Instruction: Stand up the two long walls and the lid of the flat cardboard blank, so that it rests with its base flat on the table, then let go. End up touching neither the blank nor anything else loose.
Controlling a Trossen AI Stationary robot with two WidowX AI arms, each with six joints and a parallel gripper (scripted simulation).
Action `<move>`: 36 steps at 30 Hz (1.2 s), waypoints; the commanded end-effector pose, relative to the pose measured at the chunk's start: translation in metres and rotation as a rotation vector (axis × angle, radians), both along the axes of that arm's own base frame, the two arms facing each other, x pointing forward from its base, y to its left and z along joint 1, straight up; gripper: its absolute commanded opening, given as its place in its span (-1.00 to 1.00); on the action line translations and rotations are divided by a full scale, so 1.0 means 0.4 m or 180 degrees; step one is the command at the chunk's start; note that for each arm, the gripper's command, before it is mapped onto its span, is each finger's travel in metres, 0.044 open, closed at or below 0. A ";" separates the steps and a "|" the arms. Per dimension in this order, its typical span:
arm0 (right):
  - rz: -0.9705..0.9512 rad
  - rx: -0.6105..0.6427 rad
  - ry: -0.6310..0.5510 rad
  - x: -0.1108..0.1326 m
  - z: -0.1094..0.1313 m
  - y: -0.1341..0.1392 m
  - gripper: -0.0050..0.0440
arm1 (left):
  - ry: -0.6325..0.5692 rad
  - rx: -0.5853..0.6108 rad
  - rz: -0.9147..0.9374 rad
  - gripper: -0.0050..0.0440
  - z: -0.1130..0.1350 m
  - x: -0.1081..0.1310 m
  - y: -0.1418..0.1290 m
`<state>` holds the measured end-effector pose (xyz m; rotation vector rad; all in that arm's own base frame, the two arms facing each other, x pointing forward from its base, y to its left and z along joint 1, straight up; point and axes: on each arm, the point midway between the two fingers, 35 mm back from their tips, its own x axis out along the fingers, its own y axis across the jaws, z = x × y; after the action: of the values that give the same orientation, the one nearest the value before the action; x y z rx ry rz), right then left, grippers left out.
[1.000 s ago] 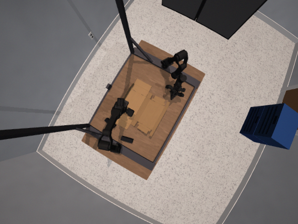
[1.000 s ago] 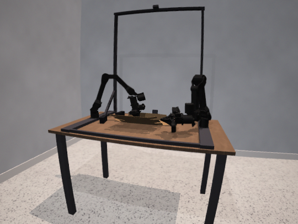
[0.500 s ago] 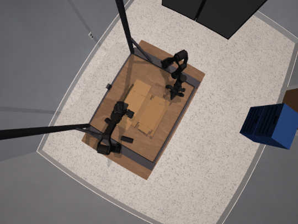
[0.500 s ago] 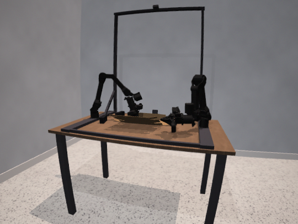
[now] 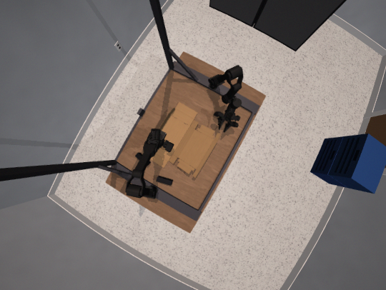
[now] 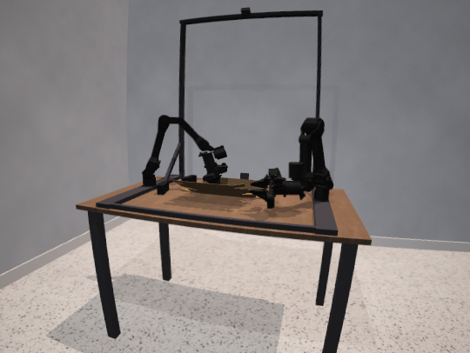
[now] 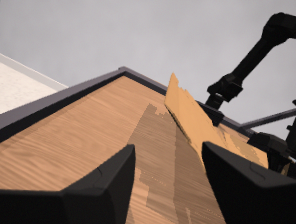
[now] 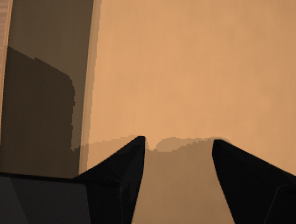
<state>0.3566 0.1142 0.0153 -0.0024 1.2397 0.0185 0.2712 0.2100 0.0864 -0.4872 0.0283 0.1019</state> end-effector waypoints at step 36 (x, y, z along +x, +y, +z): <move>0.0150 0.0018 0.0350 -0.099 -0.103 0.035 0.00 | -0.0006 -0.0823 -0.0594 0.33 0.014 0.131 0.150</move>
<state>0.3538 0.1129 0.0151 0.0006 1.2114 0.0434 0.3131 0.2705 0.0880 -0.7433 0.0834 -0.0672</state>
